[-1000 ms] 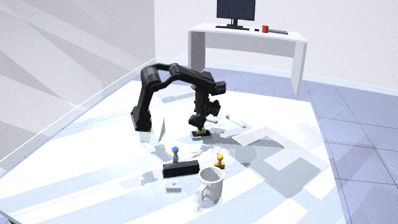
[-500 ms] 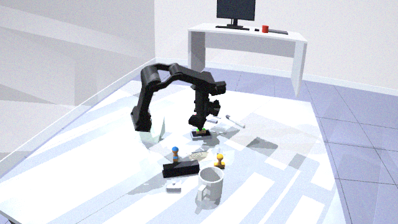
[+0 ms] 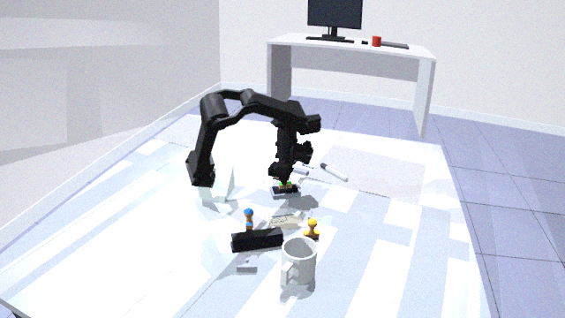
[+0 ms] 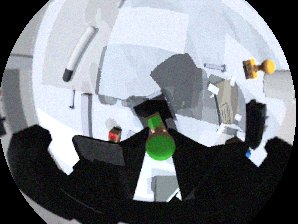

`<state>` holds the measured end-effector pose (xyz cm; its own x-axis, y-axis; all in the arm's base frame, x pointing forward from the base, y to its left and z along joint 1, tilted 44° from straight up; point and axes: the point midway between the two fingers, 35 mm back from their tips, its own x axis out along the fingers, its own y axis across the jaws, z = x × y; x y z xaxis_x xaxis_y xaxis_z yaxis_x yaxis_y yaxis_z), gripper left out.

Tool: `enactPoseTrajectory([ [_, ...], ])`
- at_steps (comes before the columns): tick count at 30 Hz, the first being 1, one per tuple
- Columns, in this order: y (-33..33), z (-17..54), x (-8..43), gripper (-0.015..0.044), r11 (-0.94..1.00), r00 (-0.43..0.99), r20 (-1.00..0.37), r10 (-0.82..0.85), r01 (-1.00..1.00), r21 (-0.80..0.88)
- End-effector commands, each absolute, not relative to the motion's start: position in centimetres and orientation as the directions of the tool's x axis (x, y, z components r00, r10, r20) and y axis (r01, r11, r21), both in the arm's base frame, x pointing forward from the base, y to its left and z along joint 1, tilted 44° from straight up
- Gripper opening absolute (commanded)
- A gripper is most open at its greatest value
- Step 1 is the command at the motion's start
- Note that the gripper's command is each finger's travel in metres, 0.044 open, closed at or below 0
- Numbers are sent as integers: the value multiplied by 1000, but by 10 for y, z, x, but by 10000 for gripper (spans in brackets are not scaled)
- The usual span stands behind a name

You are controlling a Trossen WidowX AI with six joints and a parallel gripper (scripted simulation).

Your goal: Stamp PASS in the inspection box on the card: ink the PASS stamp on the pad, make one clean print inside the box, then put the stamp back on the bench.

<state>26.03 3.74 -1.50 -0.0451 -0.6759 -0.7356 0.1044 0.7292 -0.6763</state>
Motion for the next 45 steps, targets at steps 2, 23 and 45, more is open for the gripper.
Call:
enactPoseTrajectory([
  [2,40,-13,261,0,730,-45,-737,-674,110,-675],
  [23,58,6,263,0,731,-45,-738,-673,109,-673],
  [45,54,45,269,0,736,-45,-742,-669,94,-670],
])
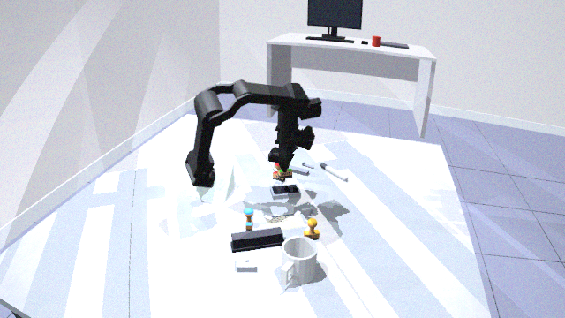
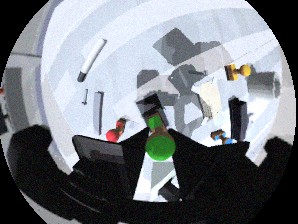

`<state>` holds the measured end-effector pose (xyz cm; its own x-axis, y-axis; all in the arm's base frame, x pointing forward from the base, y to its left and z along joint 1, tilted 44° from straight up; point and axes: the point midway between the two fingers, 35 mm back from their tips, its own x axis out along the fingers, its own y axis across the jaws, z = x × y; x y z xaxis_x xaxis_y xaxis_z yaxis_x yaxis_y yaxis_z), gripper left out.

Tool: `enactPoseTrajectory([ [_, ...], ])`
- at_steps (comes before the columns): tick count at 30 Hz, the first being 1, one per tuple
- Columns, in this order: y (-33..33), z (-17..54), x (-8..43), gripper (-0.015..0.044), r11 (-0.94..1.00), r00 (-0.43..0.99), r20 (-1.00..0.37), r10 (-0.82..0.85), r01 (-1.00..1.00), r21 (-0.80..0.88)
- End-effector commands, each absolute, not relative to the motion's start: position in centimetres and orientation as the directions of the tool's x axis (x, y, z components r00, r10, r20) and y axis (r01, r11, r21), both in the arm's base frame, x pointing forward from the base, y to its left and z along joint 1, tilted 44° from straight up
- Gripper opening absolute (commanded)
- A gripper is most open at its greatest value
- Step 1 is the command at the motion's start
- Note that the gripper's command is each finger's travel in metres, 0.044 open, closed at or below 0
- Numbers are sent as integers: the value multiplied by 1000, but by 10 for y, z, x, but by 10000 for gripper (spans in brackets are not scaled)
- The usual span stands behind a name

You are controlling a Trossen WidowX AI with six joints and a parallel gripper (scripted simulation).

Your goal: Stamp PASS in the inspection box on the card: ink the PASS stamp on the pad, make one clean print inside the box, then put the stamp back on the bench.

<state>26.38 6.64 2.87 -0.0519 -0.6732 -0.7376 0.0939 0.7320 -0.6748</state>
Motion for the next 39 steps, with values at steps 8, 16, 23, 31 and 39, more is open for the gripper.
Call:
enactPoseTrajectory([
  [8,14,83,273,0,739,-44,-742,-669,68,-671],
  [16,-26,119,267,0,732,-47,-734,-678,45,-679],
  [23,-29,122,266,0,732,-48,-733,-679,43,-680],
  [31,-32,119,266,0,732,-47,-733,-678,43,-680],
  [39,-36,115,266,0,733,-47,-734,-678,43,-679],
])
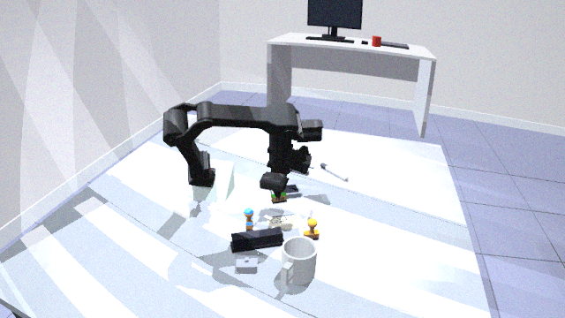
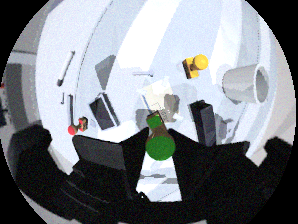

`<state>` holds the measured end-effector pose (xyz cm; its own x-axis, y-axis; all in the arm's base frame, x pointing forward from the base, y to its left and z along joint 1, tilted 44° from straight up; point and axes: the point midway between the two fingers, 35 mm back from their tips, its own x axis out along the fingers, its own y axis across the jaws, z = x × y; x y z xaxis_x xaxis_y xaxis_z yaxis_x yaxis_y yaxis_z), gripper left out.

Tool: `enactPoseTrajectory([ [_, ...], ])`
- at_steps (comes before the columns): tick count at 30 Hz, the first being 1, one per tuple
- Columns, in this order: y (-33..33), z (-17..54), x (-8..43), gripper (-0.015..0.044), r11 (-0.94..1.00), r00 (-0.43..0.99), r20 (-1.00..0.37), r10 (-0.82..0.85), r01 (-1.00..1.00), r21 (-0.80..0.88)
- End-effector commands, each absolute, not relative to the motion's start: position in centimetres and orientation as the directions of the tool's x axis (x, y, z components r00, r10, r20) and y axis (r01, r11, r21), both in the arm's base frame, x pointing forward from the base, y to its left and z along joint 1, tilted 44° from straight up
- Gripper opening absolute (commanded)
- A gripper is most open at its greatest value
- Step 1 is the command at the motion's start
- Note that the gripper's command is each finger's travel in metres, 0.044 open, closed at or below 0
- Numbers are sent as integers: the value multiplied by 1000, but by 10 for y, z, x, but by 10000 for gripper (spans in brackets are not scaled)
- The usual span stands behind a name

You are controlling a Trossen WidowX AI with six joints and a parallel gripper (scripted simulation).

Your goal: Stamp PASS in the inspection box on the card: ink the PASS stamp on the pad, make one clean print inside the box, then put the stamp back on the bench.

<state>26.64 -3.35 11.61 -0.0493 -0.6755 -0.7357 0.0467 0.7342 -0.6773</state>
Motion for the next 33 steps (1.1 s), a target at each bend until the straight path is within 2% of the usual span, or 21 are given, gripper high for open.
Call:
enactPoseTrajectory([
  [1,-36,114,266,0,733,-47,-734,-678,43,-679],
  [33,-51,99,266,0,734,-44,-735,-676,43,-678],
])
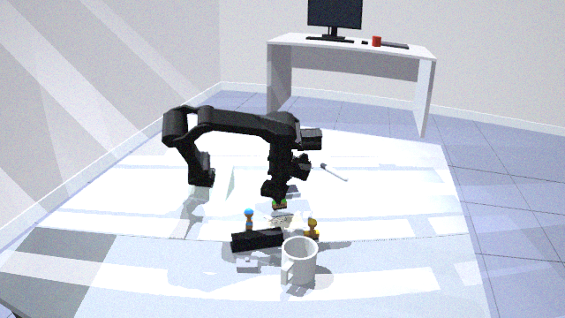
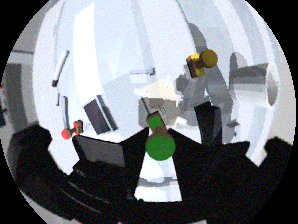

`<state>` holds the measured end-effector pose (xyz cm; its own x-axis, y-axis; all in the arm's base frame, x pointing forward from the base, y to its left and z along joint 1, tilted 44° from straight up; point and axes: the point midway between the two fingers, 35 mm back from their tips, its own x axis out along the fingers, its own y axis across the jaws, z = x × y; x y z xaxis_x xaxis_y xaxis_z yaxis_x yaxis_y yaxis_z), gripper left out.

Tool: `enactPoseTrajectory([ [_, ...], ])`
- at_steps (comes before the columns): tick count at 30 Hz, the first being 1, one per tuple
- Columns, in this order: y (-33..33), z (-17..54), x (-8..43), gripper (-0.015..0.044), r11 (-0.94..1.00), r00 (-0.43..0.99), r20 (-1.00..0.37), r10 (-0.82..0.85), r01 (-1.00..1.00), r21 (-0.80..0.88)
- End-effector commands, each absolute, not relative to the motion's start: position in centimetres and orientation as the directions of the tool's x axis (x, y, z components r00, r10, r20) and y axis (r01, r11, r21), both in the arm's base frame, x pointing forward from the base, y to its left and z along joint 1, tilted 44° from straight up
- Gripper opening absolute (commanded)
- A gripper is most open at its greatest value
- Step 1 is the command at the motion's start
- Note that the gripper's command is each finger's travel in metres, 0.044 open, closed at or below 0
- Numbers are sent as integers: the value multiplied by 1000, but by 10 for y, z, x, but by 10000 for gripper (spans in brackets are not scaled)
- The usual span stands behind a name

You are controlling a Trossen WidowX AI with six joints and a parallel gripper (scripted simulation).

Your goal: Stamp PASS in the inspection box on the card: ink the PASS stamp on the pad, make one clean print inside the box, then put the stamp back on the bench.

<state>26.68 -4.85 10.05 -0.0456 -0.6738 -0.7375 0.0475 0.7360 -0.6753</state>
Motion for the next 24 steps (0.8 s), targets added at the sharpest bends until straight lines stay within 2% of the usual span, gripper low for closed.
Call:
enactPoseTrajectory([
  [1,-51,99,266,0,734,-44,-735,-676,43,-678],
  [24,-62,88,265,0,734,-43,-735,-677,43,-678],
])
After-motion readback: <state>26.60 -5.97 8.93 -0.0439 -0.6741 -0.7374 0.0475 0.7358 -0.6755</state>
